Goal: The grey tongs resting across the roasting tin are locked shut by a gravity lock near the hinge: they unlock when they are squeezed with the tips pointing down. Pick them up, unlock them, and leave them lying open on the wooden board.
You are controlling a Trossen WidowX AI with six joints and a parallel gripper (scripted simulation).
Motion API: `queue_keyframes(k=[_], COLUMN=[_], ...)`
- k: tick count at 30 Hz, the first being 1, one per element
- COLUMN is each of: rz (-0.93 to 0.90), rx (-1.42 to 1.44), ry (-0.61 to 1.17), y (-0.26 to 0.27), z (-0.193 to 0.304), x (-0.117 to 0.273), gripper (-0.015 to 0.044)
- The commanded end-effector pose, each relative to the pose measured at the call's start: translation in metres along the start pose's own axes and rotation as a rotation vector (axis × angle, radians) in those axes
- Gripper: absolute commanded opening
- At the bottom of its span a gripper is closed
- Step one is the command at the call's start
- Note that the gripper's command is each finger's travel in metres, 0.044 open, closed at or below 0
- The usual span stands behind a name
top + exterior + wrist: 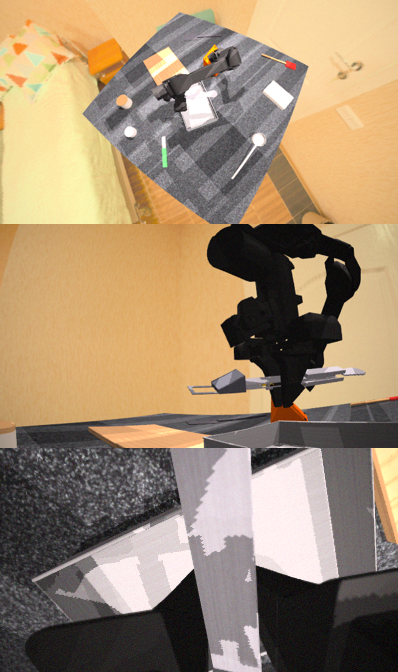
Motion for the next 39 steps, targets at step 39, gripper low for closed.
queue_keyframes(k=[39], rz=[0.014], rx=[-0.832], ry=[-0.025], y=[-0.271], z=[-0.059], x=[0.059], gripper=[-0.0150])
Point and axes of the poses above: the point midway between the two fingers, 35 mm back from their tips, its own x axis back along the fingers, its own y axis across the jaws, z = x × y, the point moved 4 cm from there along x, back along the fingers, and after that the axes turned 15 degrees about x, right-handed, at the moved point
